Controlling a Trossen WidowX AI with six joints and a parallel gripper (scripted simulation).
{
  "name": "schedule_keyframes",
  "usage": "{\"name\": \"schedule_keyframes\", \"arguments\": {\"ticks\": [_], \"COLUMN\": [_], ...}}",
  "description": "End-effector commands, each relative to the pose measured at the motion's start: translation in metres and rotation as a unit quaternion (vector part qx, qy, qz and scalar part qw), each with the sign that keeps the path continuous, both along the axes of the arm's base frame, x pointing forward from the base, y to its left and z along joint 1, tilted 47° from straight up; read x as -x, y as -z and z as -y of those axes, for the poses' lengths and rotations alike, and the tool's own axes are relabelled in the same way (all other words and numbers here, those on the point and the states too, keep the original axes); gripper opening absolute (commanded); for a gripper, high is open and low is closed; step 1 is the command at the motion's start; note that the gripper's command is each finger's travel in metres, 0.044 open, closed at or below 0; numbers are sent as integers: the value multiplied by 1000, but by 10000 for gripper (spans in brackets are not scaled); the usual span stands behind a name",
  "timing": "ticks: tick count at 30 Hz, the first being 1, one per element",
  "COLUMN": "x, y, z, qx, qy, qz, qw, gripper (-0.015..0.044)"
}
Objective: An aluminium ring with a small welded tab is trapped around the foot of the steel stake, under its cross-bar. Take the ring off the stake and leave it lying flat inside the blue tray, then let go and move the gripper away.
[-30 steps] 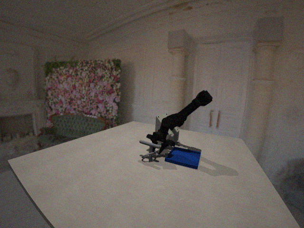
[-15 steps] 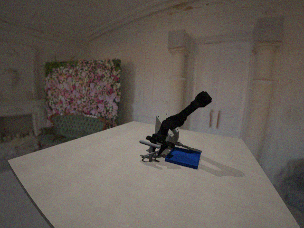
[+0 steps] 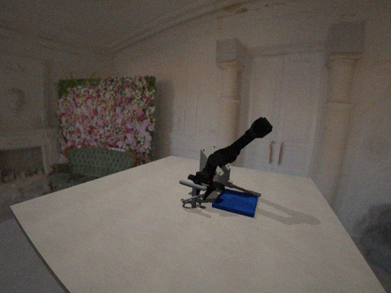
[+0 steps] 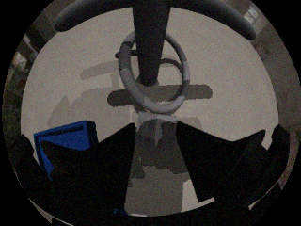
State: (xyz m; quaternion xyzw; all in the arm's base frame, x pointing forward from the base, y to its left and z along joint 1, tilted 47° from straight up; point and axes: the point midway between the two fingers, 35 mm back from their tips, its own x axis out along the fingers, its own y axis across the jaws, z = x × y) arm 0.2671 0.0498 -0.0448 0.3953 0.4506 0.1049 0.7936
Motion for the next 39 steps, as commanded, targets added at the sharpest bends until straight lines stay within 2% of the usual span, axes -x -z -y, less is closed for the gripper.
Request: {"name": "schedule_keyframes", "arguments": {"ticks": [1, 6, 39], "x": [1, 1, -6], "y": [0, 0, -14], "z": [0, 0, 19], "qx": [0, 0, 8], "qy": [-1, -1, -25], "qz": [0, 0, -33], "qw": [1000, 1000, 999], "gripper": [40, 0, 0]}}
